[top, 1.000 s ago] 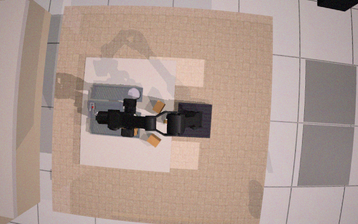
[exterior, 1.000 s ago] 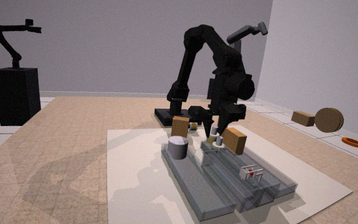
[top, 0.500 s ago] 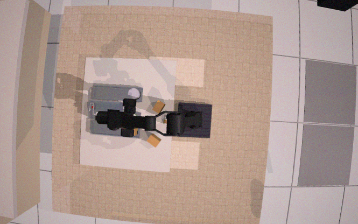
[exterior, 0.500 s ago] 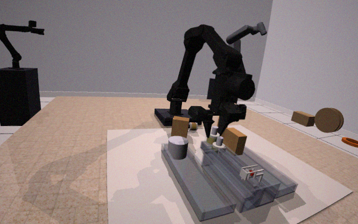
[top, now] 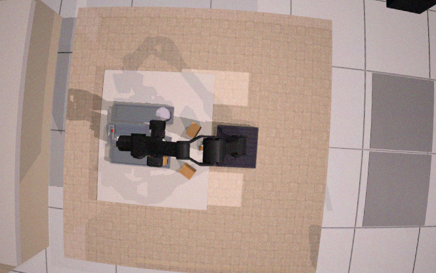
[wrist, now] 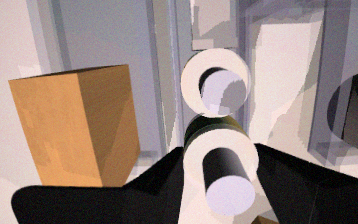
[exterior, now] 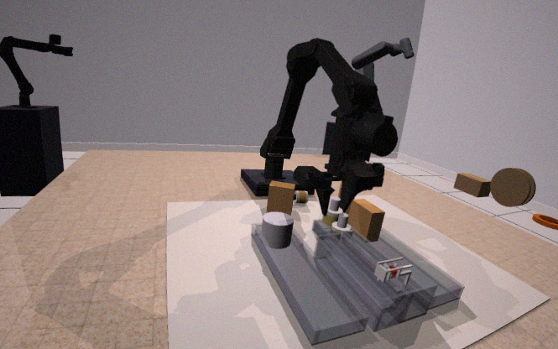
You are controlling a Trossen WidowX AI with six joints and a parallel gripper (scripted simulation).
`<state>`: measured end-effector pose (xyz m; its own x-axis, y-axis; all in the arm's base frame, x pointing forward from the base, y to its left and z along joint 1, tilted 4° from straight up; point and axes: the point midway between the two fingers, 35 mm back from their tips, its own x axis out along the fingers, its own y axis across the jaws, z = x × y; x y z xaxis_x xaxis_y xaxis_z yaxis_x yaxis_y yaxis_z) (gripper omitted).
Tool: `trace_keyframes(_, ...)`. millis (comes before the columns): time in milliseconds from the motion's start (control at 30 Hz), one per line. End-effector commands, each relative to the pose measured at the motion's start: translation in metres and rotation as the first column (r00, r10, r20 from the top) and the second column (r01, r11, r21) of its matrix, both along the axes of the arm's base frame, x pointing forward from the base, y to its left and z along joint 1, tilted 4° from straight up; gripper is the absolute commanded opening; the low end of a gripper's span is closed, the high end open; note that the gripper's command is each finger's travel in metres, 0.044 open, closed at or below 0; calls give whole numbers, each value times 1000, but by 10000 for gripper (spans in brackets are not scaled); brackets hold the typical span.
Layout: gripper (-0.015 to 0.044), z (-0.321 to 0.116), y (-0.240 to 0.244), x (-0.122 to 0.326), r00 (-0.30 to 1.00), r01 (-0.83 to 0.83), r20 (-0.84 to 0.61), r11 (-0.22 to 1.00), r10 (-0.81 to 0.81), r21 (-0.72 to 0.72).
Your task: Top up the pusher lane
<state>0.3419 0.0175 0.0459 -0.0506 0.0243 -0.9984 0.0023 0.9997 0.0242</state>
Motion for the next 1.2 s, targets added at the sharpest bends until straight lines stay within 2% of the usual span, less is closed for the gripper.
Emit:
trace_keyframes(0, 0, -2, 0, 5, 1000, -3, 20, 1000, 3, -2)
trace_keyframes(1167, 0, -11, 0, 4, 1000, -3, 20, 1000, 3, -2)
